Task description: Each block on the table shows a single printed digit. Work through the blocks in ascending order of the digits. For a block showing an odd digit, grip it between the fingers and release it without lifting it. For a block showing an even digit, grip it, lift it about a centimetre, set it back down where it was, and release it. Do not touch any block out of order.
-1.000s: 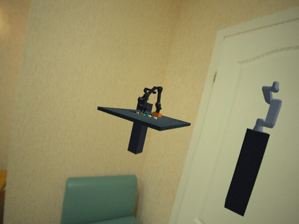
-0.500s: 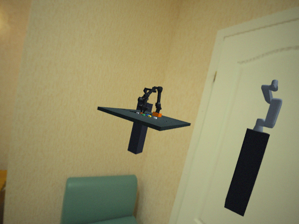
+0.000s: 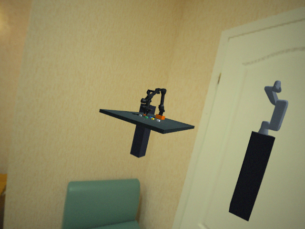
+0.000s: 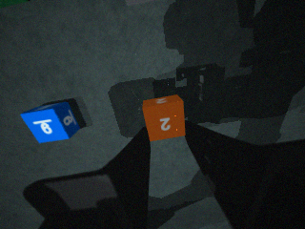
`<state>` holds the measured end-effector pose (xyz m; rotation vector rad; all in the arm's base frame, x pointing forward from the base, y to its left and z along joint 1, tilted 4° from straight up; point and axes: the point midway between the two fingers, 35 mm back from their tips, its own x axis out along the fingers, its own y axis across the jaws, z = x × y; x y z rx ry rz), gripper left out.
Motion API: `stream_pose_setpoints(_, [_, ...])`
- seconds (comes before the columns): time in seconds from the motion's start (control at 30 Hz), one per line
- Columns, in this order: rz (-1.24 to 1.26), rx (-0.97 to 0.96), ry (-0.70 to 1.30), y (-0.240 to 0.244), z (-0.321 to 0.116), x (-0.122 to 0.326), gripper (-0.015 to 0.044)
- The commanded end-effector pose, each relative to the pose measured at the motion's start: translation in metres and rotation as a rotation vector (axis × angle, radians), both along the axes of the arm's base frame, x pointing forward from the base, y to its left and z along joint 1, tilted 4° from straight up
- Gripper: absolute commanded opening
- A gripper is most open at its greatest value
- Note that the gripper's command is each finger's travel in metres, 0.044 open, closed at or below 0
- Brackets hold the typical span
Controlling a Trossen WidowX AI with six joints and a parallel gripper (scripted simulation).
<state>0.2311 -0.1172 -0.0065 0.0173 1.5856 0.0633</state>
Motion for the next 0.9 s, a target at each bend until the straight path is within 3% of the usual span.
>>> stream_pose_setpoints(0.0, [-0.001, -0.007, -0.003, -0.001, 0.002, 0.001, 0.012])
stream_pose_setpoints(0.87, [-0.001, -0.007, -0.003, -0.001, -0.013, 0.001, 0.012])
